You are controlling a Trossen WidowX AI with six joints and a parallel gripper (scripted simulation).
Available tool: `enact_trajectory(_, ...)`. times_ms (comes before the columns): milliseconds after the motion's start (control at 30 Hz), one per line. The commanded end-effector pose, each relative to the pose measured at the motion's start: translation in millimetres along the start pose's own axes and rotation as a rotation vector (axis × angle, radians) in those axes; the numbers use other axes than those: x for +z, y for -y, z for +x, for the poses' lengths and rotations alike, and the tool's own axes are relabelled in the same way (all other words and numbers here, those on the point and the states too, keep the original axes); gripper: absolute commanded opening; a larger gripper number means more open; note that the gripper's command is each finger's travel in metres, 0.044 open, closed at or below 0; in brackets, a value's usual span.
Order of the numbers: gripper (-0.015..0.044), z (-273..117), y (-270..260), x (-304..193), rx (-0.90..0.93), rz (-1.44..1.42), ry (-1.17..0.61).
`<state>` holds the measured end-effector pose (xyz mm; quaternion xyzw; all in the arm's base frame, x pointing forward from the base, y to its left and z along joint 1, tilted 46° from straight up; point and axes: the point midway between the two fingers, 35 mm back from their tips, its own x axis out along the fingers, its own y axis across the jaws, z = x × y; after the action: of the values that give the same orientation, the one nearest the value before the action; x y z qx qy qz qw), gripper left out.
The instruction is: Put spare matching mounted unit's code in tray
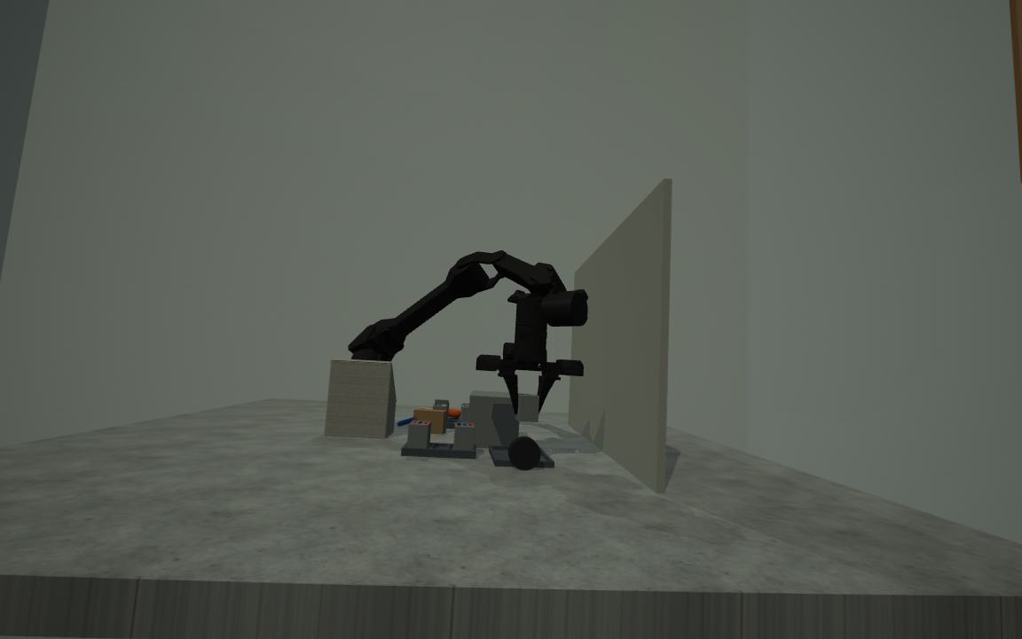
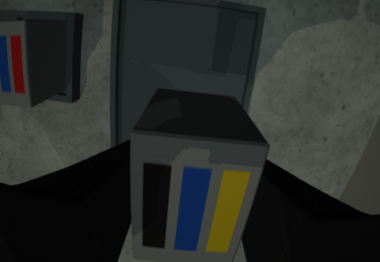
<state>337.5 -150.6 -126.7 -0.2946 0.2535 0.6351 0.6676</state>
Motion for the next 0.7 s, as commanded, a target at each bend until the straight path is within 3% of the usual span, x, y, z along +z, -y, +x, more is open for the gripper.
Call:
enact_trajectory(0, 0.0000, 4, -1, 0, -0.003, 0.009, 0.004)
enact_trajectory(667, 0.0000, 22, -3, 1, -0.003, 0.009, 0.006)
